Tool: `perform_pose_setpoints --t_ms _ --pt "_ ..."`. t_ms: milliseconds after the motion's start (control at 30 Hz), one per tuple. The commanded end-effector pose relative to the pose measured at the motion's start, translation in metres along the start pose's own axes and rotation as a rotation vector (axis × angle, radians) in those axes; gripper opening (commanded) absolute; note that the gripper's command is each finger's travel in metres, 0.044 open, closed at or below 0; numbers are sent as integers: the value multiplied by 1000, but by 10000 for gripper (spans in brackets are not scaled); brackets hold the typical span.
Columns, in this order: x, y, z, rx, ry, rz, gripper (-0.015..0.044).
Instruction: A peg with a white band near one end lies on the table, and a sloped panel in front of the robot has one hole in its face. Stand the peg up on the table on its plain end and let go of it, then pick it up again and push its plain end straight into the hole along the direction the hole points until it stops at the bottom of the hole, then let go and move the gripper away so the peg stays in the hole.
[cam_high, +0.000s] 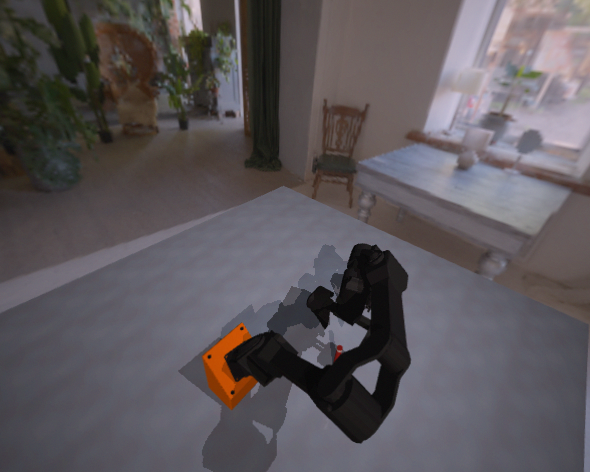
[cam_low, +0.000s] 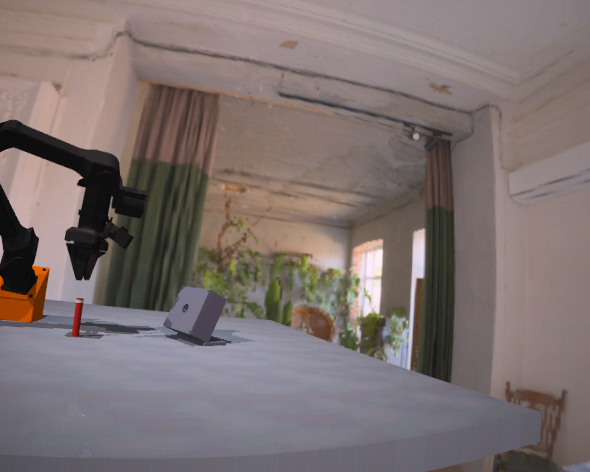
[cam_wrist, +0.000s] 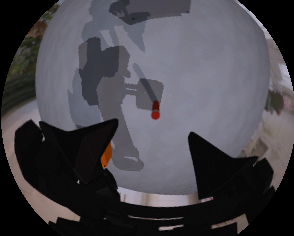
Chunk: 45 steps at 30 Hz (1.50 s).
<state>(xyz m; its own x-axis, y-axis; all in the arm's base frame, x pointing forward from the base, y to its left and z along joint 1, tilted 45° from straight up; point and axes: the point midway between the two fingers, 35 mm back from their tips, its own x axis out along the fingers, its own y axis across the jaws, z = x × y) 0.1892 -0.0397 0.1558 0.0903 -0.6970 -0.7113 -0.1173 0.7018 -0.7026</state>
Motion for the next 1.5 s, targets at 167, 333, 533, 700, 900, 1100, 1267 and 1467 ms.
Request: perform_pose_setpoints --t_ms 167,333,533,700,900,1100,1267,1467 --pt "2 0 0 235 -2 -3 440" --pt "2 0 0 364 -3 -3 440" --pt "3 0 0 518 -3 -3 440" --pt "4 0 0 647 -3 -2 440" --pt "5 0 0 801 -3 -2 440" --pt "6 0 0 955 -4 -2 440" --pt "7 0 0 1084 -4 -1 440" --pt "8 0 1 1240 -3 2 440"
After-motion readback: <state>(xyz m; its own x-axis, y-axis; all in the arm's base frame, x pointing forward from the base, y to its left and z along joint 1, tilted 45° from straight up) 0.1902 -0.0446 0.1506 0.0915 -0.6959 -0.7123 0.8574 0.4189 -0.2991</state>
